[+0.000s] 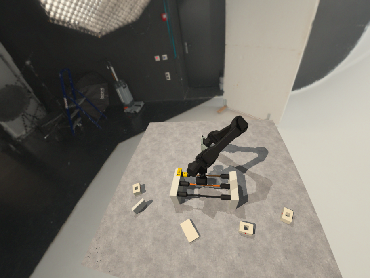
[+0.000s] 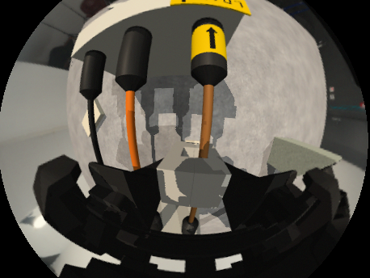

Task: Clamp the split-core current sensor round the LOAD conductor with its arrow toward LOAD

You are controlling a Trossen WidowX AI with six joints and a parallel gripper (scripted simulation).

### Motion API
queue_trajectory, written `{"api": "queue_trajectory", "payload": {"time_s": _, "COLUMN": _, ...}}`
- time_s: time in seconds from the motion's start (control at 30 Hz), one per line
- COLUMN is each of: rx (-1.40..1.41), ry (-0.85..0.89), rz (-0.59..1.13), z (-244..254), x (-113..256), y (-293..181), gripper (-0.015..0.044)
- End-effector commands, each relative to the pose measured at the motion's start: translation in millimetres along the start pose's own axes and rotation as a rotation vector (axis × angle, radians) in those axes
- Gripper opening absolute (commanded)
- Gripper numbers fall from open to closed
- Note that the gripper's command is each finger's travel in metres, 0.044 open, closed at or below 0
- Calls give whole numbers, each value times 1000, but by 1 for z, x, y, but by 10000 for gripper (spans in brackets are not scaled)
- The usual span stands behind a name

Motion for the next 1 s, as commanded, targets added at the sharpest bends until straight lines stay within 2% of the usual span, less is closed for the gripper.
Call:
{"api": "queue_trajectory", "payload": {"time_s": 0.0, "rx": 1, "ry": 2, "rz": 1, "z": 0, "x": 0, "y": 0, "gripper": 219}}
{"api": "queue_trajectory", "payload": {"time_s": 0.07, "rx": 1, "ry": 2, "rz": 1, "z": 0, "x": 0, "y": 0, "gripper": 205}}
{"api": "queue_trajectory", "payload": {"time_s": 0.33, "rx": -2, "ry": -6, "rz": 2, "z": -1, "x": 1, "y": 0, "gripper": 0}}
{"api": "queue_trajectory", "payload": {"time_s": 0.97, "rx": -2, "ry": 56, "rz": 18, "z": -10, "x": 2, "y": 2, "gripper": 0}}
Point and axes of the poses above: the point midway between the two fingers, 35 mm back from their tips, its own x axis back along the fingers, its own z axis across the jaws, y = z × x, the point moved 2 cm from there along x, back along the fingers, and after that the axes turned 14 degrees about -x, right-handed, at the moved point
